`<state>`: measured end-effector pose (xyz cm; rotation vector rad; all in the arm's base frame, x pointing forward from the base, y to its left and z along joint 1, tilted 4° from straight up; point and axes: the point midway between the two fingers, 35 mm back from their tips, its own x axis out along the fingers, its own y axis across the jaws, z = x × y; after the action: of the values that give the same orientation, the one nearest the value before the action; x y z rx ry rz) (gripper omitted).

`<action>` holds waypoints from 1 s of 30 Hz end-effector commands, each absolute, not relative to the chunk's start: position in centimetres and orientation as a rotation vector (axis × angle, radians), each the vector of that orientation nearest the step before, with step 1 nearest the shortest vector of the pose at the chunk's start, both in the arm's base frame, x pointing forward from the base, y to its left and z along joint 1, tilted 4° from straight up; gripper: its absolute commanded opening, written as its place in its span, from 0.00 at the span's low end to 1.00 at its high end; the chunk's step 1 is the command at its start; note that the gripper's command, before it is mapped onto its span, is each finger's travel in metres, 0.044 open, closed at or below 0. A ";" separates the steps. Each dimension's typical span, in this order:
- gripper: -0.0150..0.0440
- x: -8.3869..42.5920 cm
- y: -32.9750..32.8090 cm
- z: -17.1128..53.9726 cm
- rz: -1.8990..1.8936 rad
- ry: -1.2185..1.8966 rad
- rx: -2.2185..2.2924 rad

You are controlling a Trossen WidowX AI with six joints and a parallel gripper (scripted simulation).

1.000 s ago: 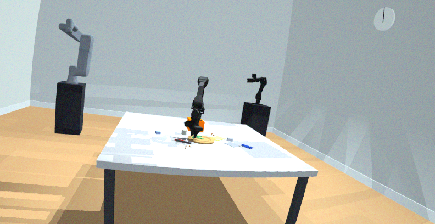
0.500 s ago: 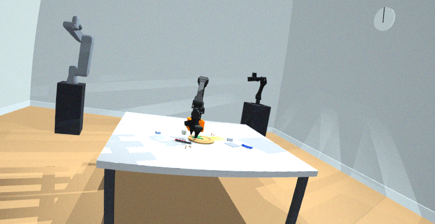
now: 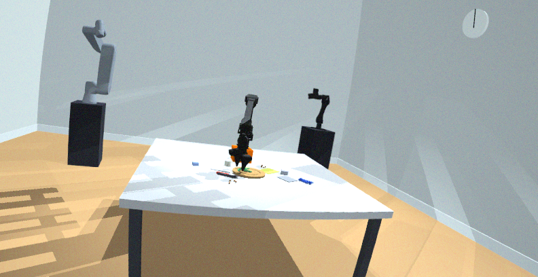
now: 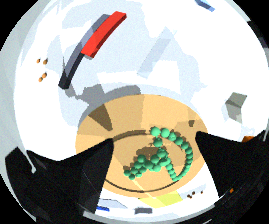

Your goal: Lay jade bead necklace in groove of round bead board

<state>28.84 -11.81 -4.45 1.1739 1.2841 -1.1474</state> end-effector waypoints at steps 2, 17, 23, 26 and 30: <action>0.73 27.8 -9.2 -3.1 -1.036 1.351 1.063; 0.46 25.7 -5.1 -2.4 -0.833 1.445 0.871; 0.46 26.1 -5.3 -2.2 -0.833 1.425 0.875; 0.46 26.1 -5.3 -2.4 -0.833 1.426 0.875; 0.46 26.0 -5.2 -3.0 -0.833 1.430 0.874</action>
<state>26.34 -5.30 -2.38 0.8759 1.4157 -0.8291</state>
